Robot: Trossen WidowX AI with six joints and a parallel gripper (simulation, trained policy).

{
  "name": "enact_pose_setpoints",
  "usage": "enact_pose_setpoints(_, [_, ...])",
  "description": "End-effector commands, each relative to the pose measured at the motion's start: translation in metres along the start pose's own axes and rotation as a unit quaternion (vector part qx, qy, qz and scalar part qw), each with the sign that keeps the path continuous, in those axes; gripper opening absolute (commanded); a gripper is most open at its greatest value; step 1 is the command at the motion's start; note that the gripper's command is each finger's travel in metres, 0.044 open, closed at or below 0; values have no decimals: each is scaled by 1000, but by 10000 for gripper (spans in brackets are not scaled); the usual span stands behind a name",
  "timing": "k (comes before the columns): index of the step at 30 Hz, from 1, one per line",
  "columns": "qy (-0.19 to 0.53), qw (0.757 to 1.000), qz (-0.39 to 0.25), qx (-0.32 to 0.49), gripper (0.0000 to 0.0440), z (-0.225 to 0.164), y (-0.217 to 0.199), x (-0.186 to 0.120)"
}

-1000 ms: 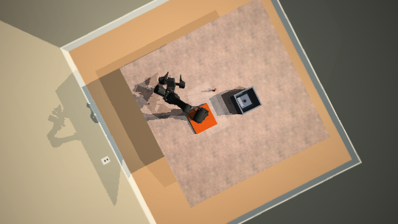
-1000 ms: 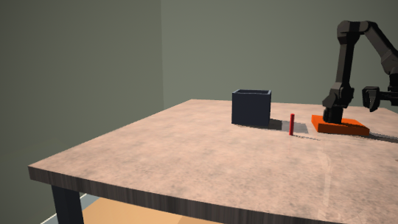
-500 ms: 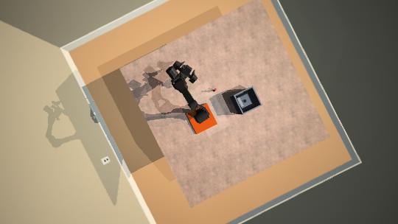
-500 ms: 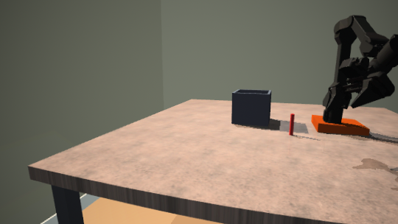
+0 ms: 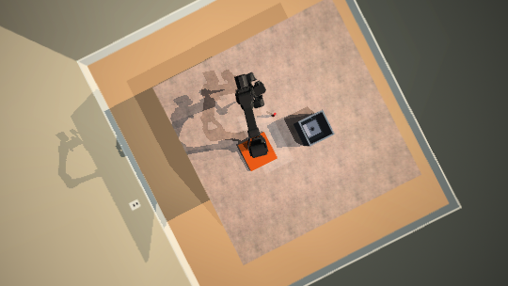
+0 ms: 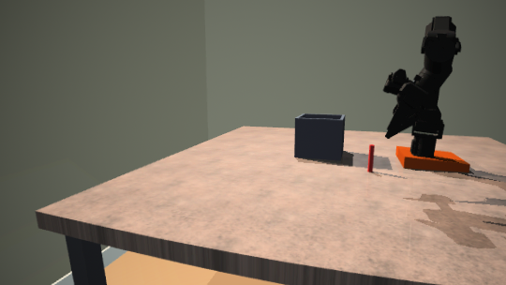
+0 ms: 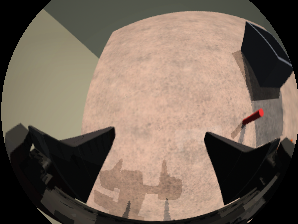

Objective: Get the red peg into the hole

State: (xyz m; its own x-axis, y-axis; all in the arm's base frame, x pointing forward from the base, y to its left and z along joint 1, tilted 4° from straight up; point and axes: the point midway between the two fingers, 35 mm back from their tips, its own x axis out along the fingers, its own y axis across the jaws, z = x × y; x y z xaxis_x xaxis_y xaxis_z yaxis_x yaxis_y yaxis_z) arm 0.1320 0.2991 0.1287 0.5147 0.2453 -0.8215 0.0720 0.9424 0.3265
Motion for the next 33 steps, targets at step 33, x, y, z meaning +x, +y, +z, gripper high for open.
enact_pose_setpoints(33, [141,870,-276,383,440,54,-153,-14])
